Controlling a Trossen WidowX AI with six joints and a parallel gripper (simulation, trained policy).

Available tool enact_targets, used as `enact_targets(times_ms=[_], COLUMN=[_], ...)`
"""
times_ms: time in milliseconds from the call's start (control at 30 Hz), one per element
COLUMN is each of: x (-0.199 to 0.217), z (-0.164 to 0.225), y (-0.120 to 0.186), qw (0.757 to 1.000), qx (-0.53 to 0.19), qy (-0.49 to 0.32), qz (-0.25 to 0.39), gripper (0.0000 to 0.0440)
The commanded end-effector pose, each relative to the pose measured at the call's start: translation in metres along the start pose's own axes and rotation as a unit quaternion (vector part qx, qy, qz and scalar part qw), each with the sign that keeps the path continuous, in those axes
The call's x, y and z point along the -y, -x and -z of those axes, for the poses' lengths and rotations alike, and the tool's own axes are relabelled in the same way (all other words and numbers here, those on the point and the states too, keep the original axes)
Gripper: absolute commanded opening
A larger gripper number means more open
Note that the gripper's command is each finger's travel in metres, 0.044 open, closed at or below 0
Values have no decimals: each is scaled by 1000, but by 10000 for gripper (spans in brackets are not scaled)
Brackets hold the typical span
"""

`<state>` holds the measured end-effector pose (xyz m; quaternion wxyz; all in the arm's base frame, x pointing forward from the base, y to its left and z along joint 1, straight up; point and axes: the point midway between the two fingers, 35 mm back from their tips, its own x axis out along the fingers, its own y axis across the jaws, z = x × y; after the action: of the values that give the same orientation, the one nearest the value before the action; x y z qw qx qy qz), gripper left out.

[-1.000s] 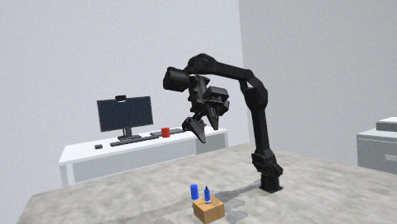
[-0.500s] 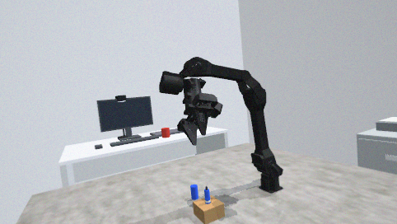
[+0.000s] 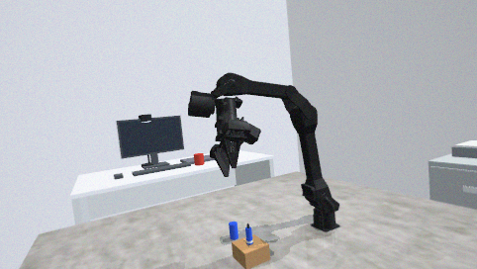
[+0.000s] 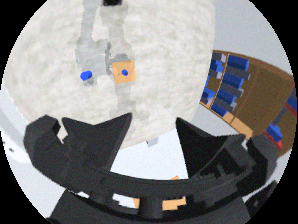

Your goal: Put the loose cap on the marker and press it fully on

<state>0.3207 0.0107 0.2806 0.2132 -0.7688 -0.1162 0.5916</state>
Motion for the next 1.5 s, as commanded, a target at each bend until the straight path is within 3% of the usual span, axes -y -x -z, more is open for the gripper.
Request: enact_targets(times_ms=[0,1467], x=[-12,-116], z=[1,-5], y=[-1,-18], qw=[1000,981], qx=[3,63], qy=[-10,-115], qz=[-15,-139], gripper=[323,320])
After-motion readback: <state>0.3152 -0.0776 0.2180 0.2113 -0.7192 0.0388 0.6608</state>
